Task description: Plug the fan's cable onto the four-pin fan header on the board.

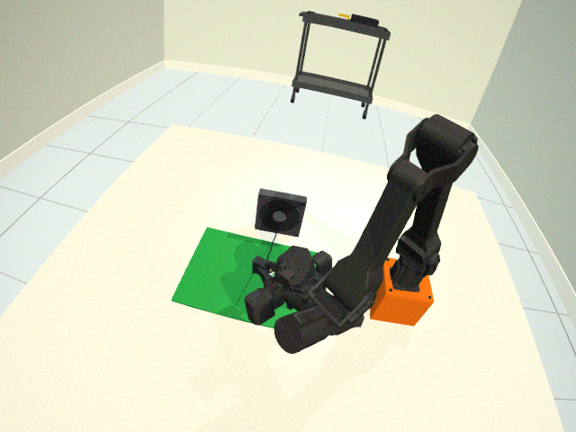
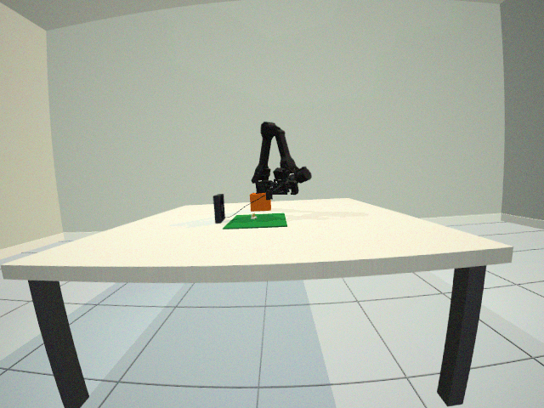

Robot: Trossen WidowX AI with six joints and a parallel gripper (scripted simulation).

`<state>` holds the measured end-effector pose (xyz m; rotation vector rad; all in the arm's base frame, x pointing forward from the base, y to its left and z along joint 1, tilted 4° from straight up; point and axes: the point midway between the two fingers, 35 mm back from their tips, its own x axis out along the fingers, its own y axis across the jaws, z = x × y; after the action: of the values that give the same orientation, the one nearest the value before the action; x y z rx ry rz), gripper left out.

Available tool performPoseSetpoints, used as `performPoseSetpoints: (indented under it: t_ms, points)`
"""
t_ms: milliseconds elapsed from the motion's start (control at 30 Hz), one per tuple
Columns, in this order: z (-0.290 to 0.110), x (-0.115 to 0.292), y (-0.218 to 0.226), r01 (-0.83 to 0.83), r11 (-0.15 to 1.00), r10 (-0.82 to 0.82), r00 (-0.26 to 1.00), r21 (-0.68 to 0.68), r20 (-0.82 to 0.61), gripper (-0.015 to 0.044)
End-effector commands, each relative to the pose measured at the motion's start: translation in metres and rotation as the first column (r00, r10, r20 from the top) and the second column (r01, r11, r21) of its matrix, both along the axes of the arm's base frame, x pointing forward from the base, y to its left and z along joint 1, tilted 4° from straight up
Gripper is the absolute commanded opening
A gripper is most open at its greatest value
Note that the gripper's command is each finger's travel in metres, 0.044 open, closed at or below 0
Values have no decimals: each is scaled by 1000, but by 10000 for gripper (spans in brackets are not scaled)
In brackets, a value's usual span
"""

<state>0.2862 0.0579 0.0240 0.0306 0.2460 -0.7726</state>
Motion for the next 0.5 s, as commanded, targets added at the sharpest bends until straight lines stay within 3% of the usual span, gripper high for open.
performPoseSetpoints:
  t_ms: [0, 467]
  points:
    - [3, -6, -1, -4, 1000, 6, 999, -27, 45, 0]
    - [10, -9, 1, -10, 999, 13, 997, -35, 75, 0]
